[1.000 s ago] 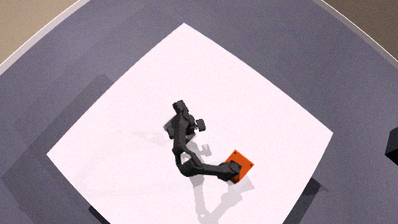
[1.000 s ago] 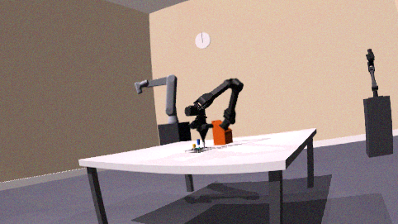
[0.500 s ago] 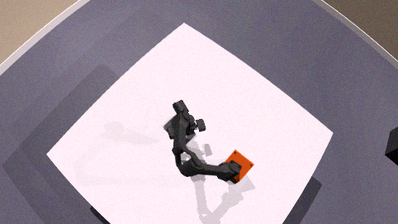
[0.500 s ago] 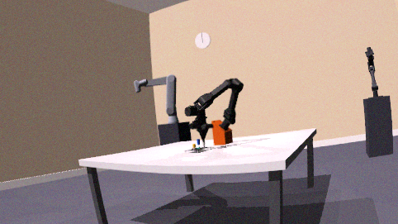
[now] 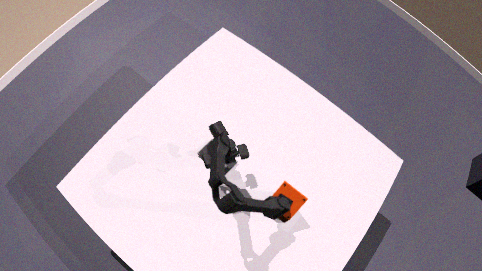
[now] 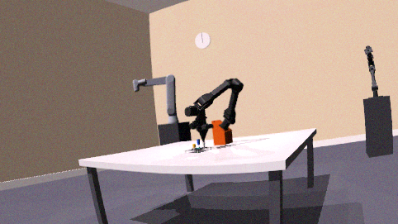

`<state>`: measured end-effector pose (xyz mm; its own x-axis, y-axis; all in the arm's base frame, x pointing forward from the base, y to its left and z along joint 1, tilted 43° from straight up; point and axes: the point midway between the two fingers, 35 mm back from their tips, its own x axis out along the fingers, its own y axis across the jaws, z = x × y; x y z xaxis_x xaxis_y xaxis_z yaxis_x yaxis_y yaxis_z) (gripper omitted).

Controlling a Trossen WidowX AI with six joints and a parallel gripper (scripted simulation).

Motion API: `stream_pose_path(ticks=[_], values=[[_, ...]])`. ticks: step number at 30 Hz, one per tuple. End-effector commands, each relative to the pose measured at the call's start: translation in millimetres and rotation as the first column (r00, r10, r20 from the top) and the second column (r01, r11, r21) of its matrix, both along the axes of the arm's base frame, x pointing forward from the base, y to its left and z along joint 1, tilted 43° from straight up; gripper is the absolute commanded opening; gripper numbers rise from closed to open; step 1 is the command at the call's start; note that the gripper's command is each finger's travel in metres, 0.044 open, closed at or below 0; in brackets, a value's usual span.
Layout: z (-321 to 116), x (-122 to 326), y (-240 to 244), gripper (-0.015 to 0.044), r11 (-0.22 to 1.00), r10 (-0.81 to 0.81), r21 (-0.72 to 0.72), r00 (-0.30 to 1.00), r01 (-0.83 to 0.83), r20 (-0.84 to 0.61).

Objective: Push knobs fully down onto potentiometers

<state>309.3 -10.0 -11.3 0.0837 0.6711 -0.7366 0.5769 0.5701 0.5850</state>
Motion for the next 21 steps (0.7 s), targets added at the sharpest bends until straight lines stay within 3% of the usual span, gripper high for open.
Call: stream_pose_path(ticks=[1,21], values=[[-5,0,6,0.0000,1.000,0.012,0.007,1.000,-0.012,-0.002],[10,-1,-9,0.0000,1.000,0.012,0.005,1.000,-0.012,-0.002]])
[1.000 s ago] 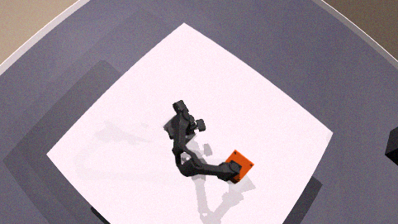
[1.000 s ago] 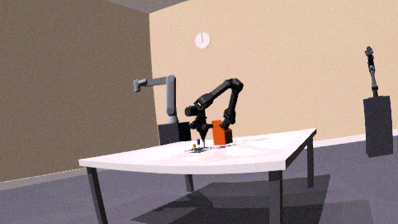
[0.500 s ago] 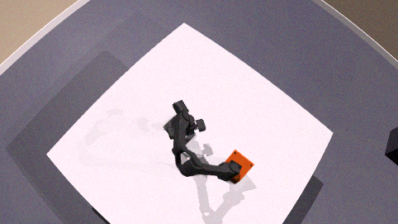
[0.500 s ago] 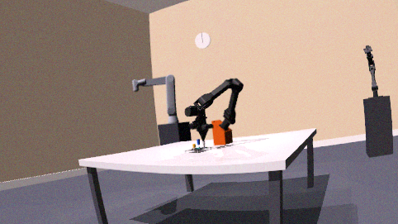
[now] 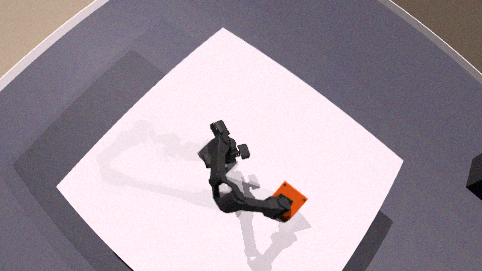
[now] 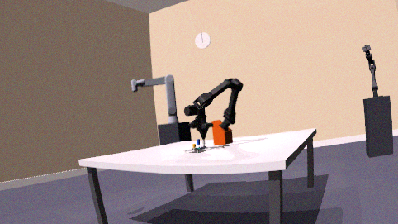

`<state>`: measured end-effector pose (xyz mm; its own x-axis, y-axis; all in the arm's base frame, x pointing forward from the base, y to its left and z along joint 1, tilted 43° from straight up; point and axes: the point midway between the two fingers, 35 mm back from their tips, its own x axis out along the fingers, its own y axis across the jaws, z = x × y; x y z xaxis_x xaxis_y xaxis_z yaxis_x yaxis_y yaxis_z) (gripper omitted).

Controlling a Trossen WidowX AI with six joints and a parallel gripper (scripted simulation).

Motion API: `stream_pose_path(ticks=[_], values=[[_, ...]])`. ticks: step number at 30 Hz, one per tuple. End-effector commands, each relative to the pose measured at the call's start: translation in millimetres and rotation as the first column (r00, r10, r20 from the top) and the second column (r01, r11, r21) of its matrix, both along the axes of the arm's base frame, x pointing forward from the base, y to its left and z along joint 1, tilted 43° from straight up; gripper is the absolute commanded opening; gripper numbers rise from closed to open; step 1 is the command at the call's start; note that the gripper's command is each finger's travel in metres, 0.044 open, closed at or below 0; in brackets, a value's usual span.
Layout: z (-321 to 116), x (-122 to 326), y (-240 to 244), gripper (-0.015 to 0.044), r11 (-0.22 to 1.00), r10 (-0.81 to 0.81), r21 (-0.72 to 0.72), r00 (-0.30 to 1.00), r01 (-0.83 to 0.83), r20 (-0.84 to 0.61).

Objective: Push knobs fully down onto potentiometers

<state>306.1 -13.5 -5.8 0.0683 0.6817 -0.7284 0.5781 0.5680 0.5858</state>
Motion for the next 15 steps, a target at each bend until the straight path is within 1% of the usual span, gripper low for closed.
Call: stream_pose_path(ticks=[1,4,12,15], values=[[6.0,2.2,-6.2,0.0000,1.000,0.002,-0.008,1.000,-0.002,0.010],[8.8,1.8,-8.7,0.0000,1.000,0.002,-0.008,1.000,-0.002,0.010],[4.3,-0.3,-4.8,0.0210,1.000,-0.002,0.000,1.000,0.002,0.000],[9.3,5.9,-5.3,0.0131,0.999,0.020,-0.037,0.999,-0.019,0.028]])
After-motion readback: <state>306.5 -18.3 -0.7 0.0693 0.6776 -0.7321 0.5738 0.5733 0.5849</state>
